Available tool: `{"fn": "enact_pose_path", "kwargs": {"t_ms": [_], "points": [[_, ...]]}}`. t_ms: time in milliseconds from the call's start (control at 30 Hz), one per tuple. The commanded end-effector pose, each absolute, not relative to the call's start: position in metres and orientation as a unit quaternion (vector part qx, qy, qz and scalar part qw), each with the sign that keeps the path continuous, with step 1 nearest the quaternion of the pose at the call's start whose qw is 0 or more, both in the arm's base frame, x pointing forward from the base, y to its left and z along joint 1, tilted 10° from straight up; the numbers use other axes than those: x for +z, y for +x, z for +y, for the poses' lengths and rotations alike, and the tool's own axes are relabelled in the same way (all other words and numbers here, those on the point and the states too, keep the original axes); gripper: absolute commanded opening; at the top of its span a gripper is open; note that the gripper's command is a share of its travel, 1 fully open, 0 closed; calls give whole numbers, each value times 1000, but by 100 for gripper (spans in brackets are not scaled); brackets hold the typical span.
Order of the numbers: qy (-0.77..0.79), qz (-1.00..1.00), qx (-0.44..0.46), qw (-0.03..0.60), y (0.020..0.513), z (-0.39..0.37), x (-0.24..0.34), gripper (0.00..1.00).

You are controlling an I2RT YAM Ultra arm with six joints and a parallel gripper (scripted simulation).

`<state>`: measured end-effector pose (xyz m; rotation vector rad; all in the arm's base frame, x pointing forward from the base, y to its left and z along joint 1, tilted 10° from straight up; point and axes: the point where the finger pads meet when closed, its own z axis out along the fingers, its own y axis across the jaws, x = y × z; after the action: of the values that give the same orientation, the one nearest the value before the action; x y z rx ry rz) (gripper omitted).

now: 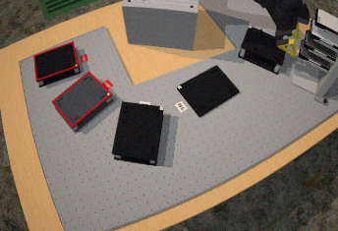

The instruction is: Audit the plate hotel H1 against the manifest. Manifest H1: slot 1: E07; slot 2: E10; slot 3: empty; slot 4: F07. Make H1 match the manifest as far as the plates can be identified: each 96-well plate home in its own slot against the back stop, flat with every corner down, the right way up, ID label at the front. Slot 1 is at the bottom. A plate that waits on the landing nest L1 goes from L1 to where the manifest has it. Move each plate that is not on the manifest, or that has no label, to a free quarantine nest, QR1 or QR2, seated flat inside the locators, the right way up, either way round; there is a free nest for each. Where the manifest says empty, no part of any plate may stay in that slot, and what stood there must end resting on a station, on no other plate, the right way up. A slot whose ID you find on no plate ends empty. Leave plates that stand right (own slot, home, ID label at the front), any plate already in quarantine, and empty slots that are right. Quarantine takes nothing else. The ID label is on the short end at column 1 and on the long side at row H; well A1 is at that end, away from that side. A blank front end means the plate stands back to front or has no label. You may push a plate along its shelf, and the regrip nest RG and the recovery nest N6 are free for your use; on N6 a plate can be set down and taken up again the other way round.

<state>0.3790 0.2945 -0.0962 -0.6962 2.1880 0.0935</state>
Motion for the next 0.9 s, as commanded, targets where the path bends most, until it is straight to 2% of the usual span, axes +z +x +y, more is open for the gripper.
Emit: {"fn": "enact_pose_path", "kwargs": {"t_ms": [0,867], "points": [[-278,864,42,418,389,304,-87,100],[-277,865,41,418,404,313,-87,100]]}}
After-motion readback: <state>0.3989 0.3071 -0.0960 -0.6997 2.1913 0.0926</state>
